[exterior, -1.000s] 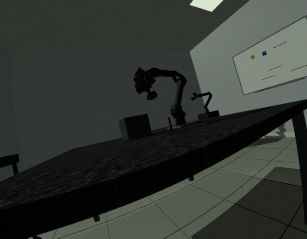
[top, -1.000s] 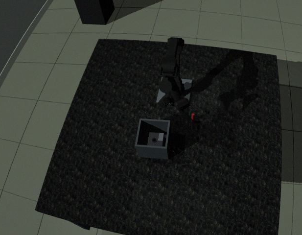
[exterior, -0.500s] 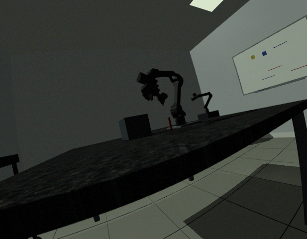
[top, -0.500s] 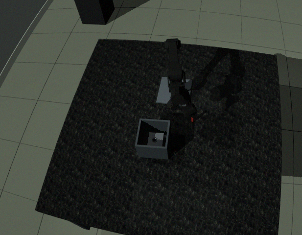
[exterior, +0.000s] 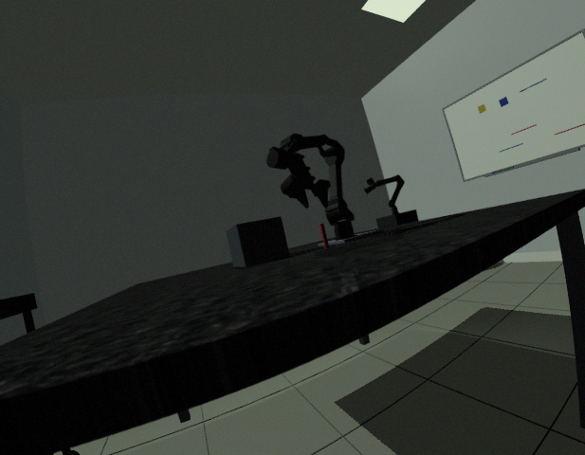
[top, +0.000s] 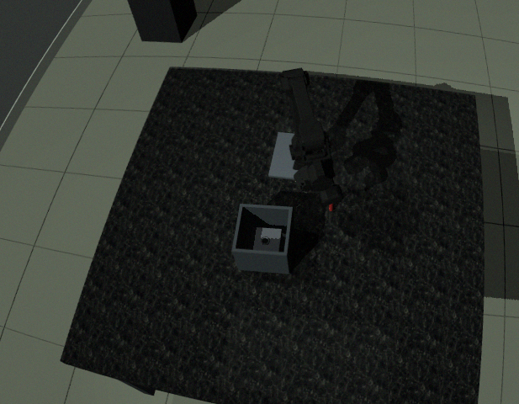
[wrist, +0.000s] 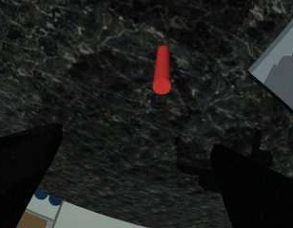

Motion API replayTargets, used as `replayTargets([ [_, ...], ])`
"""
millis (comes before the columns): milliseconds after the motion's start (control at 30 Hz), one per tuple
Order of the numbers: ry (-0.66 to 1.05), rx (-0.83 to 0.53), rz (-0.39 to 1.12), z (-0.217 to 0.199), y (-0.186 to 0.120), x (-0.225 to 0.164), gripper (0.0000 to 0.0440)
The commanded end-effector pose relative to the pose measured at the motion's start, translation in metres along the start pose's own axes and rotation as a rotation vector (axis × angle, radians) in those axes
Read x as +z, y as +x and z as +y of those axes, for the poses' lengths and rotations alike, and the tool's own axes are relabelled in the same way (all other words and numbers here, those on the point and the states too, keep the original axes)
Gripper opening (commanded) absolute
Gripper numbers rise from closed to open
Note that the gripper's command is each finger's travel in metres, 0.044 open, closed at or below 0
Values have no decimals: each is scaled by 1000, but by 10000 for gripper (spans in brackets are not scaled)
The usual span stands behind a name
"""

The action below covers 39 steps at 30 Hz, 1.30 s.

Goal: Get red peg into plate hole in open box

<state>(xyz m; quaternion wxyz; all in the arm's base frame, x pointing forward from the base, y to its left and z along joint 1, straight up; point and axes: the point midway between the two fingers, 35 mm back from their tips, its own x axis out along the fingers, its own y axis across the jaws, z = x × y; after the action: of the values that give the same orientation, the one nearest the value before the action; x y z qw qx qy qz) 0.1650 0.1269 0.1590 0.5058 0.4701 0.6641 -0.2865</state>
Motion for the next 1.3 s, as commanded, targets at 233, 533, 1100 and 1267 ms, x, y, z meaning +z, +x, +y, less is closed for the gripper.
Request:
replayTargets([
  [233,58,-100,-45,-15,28,7,440],
  [533,103,-143,-57,-22,54,15,440],
  [1100,128,-155,-99,-22,89,30,244],
  [1267,107,-153,-98,-17,92,30,119],
])
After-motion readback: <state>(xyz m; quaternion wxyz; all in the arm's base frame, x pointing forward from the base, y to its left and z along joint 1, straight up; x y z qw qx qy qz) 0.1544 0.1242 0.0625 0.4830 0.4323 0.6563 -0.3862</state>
